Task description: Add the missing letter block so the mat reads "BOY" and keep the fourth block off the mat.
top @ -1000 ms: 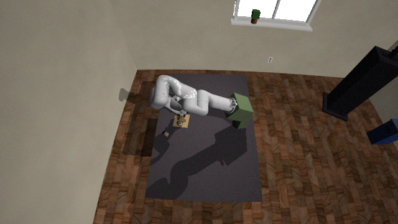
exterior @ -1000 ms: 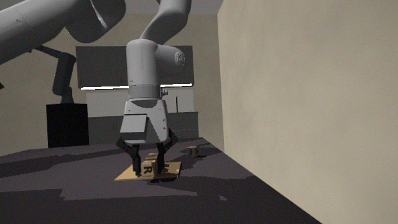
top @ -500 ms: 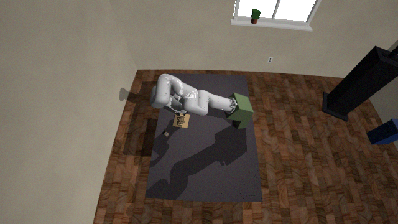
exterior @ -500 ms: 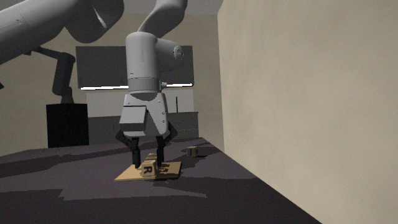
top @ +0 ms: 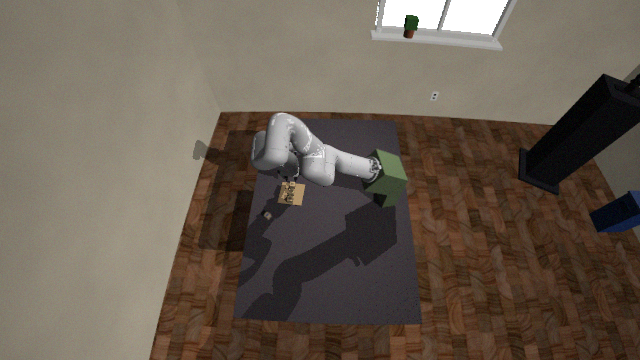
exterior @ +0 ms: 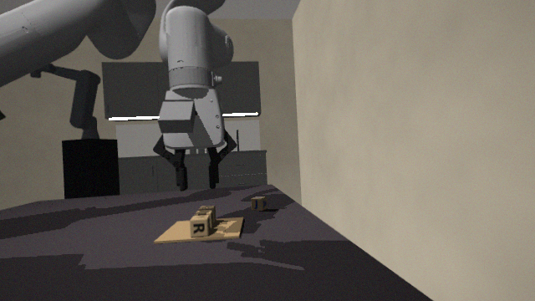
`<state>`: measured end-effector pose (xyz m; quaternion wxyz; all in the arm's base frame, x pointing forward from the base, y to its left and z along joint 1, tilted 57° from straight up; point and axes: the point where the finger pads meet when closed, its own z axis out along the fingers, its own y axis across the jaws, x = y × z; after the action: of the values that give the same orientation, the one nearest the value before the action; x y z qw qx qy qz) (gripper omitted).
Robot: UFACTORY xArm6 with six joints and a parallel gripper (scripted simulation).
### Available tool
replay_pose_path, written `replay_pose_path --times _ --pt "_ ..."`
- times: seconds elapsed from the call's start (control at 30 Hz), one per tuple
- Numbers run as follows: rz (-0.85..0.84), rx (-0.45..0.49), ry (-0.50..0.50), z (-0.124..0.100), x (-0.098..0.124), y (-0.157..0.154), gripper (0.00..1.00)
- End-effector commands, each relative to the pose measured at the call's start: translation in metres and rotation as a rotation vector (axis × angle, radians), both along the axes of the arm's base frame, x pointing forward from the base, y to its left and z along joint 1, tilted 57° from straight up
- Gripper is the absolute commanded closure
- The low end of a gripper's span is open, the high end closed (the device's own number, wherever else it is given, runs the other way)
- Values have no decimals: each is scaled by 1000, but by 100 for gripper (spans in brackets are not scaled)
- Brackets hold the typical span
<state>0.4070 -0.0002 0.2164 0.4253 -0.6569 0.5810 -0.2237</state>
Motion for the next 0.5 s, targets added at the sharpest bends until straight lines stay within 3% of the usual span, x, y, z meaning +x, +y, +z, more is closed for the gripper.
replay_pose_path --times 0.0,0.23,0.27,0.47 --pt "7 4 9 7 -9 -3 53" --pt "7 4 9 8 -11 -4 53" --pt "7 4 9 8 -11 -4 0" --pt "7 4 9 8 -11 -4 0"
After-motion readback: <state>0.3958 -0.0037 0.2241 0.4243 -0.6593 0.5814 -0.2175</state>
